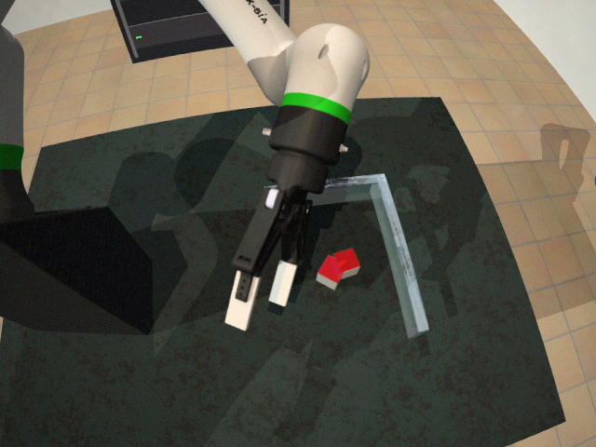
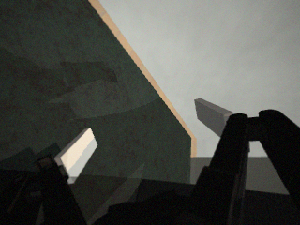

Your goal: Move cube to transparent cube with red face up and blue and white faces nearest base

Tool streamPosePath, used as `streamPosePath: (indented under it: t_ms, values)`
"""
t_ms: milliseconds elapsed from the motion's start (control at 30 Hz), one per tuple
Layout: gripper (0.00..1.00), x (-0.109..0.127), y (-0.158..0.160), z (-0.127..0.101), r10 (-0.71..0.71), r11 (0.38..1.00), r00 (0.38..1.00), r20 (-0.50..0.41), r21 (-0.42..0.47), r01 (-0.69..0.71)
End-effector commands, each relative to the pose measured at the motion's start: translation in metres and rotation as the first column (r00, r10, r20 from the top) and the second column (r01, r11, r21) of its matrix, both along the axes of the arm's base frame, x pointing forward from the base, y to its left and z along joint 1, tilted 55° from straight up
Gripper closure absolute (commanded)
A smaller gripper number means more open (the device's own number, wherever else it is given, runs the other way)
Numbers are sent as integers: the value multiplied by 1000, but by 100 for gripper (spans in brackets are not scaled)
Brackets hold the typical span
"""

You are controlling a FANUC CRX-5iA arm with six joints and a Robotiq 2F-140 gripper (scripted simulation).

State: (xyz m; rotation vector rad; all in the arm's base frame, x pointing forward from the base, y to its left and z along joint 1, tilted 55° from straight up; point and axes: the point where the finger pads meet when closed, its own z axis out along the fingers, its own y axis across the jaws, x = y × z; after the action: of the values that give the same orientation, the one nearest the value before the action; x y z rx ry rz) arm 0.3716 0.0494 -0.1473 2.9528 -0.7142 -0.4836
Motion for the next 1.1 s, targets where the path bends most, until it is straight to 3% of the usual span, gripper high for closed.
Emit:
streamPosePath:
  t_ms: [0,533,567,1067]
  values:
    - [0,0,0,0,0,1000,1000,0,0,0]
    - [0,0,0,0,0,1000,1000,0,0,0]
    - [59,0,0,0,0,1000,1000,0,0,0]
    - [59,0,0,0,0,1000,1000,0,0,0]
